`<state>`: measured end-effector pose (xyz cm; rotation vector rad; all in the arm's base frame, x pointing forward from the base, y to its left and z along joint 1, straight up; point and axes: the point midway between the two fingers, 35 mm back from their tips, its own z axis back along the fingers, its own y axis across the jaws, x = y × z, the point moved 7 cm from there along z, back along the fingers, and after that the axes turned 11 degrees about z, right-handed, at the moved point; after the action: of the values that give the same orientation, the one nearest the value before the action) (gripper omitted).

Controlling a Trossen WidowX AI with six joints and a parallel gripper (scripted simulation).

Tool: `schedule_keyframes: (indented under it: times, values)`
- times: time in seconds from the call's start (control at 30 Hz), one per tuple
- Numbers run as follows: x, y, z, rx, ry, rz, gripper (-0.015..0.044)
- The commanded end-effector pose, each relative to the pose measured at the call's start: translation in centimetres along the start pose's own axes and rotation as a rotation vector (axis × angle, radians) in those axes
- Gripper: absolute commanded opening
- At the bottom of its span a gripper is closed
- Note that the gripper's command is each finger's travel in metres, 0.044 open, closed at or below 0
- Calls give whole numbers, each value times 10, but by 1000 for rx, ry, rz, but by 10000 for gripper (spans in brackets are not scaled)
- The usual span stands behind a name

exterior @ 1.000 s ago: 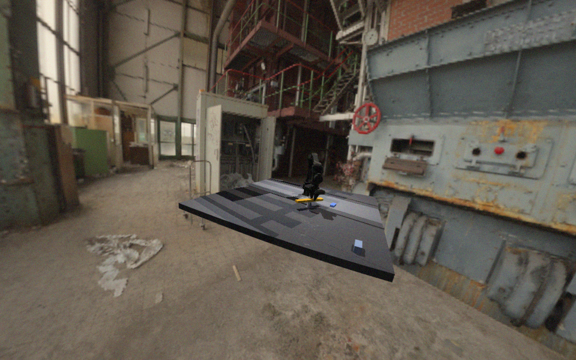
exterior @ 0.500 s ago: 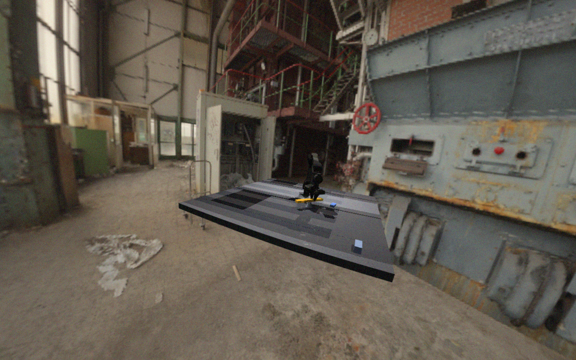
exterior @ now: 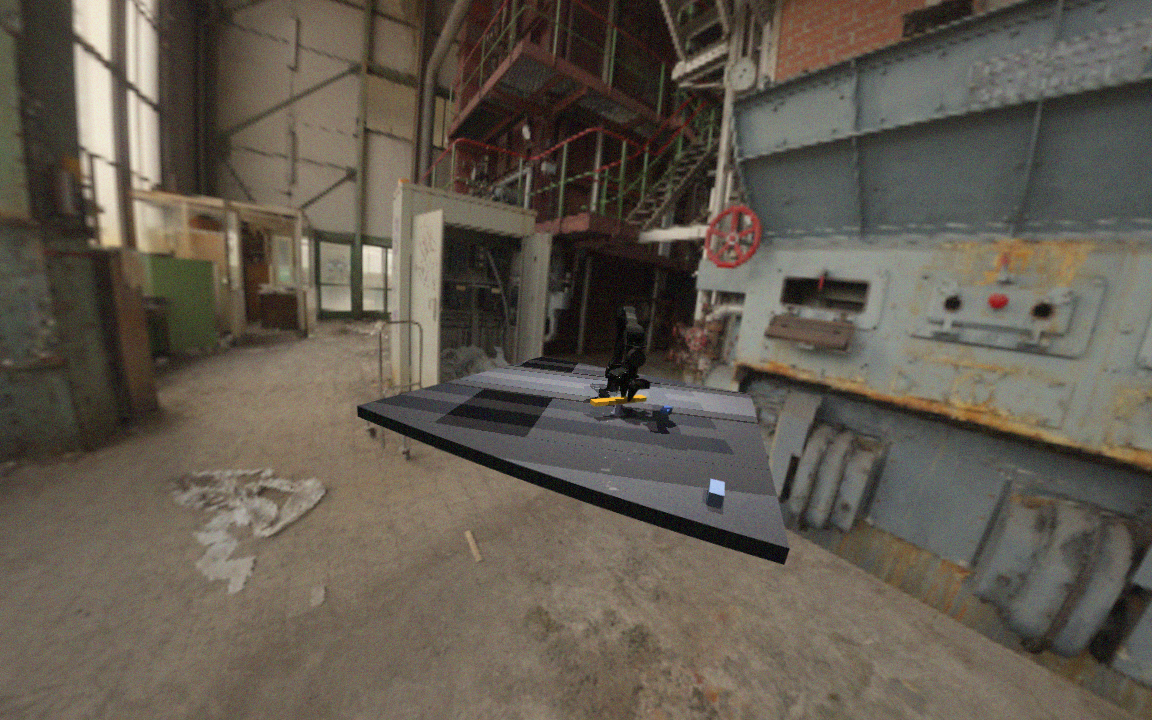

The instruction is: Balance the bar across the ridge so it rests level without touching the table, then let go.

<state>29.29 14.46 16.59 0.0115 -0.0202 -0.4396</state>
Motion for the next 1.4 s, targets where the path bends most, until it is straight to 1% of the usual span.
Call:
schedule_keyframes:
  times: [0.0,1.37]
  values:
    - [0,1,1,4,1,-4,0]
    - [0,0,0,0,0,0,0]
